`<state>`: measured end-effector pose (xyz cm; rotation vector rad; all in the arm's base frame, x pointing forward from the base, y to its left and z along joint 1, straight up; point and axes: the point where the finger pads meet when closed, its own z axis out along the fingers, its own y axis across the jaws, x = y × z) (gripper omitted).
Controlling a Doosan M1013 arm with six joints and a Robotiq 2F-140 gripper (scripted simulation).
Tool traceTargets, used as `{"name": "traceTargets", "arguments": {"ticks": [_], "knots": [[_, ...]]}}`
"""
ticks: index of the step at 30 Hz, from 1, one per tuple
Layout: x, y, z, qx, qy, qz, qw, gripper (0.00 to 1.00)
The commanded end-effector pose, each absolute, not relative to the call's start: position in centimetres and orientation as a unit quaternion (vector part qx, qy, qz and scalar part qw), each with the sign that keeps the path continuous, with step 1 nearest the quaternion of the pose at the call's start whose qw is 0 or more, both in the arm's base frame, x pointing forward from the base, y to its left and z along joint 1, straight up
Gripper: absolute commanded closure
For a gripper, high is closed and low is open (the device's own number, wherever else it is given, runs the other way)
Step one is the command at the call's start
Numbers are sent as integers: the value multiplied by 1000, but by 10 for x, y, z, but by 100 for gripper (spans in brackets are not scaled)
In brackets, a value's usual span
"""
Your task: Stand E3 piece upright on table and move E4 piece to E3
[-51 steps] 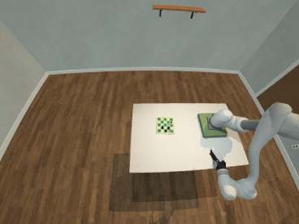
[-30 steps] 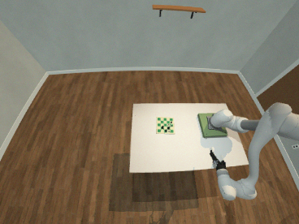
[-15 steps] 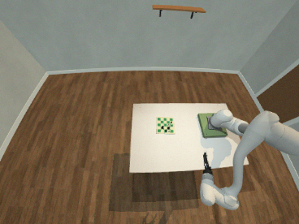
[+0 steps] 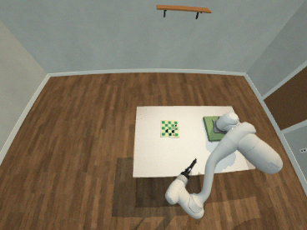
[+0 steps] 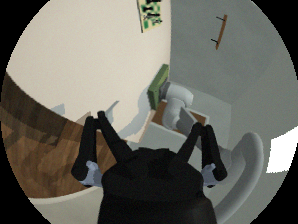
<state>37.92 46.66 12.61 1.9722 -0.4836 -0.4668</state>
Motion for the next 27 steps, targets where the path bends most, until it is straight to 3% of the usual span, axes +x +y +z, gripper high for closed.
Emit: {"name": "traceTargets", "arguments": {"ticks": [1,12,17,27], "knots": [[418,466,122,790,-279,-178,515,0],[568,415,99,622,-541,-108,555,0],[598,397,93,578,-584,-94,562,0],[712,298,67,349,-730,-23,588,0]]}}
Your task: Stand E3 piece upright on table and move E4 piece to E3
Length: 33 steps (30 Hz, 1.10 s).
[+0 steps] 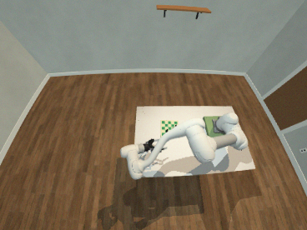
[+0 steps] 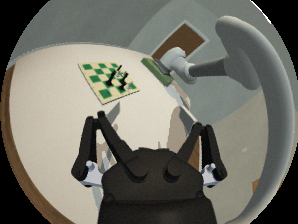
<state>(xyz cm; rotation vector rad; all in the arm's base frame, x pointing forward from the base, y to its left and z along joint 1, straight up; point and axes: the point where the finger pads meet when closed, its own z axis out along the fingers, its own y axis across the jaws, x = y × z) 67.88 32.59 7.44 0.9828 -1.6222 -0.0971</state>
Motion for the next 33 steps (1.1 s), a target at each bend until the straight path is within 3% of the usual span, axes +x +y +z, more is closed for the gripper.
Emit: {"name": "traceTargets", "arguments": {"ticks": [1,17,33], "knots": [[712,298,67,349,-730,-23,588,0],[808,136,30,36,-792,69,606,0],[813,124,27,14,-792,75,606,0]]}}
